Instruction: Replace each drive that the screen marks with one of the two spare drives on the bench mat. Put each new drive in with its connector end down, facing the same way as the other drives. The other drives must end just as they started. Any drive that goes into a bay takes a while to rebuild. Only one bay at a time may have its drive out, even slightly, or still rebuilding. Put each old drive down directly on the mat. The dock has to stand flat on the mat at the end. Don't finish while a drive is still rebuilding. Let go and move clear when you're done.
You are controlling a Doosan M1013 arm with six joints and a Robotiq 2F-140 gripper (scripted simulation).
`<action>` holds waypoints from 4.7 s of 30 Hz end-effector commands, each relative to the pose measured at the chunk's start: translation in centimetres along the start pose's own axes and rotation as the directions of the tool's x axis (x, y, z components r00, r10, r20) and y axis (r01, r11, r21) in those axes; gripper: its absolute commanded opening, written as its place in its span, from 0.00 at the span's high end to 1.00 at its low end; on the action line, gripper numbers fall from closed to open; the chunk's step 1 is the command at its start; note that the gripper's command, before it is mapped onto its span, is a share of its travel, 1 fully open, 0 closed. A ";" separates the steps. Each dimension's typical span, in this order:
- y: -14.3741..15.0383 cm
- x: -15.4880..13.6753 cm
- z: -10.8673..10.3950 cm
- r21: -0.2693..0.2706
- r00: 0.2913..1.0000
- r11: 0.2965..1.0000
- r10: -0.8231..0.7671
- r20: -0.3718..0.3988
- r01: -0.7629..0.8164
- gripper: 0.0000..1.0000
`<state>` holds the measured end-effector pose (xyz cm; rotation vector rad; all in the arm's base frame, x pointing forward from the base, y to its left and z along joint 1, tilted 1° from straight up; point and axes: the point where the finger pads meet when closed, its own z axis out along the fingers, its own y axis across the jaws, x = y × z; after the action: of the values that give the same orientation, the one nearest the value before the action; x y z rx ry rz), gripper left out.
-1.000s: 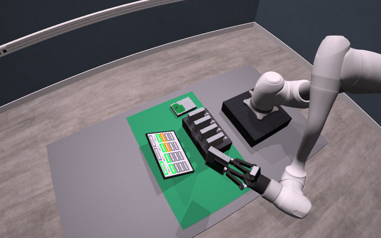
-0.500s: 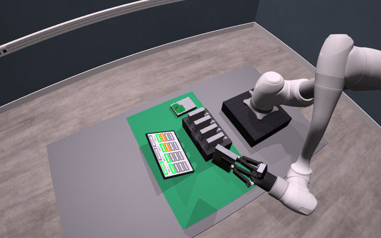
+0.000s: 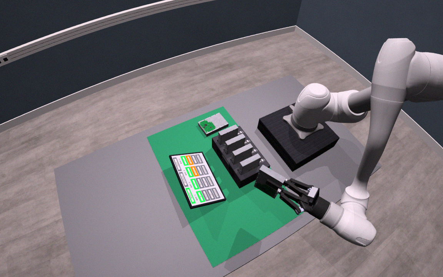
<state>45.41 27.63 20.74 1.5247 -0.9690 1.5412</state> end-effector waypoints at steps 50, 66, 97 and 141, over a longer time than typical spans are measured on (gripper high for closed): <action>4.0 0.1 -3.0 0.000 1.000 1.000 0.001 0.000 -0.001 0.90; 4.0 -0.2 -3.0 0.000 1.000 1.000 0.001 0.000 -0.001 0.90; 4.0 -2.3 -3.0 0.000 1.000 1.000 0.001 0.000 -0.001 0.90; 4.0 -8.5 -3.0 0.000 1.000 1.000 0.001 0.000 -0.001 0.90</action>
<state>40.58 28.56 12.48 1.5247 -0.9693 1.5414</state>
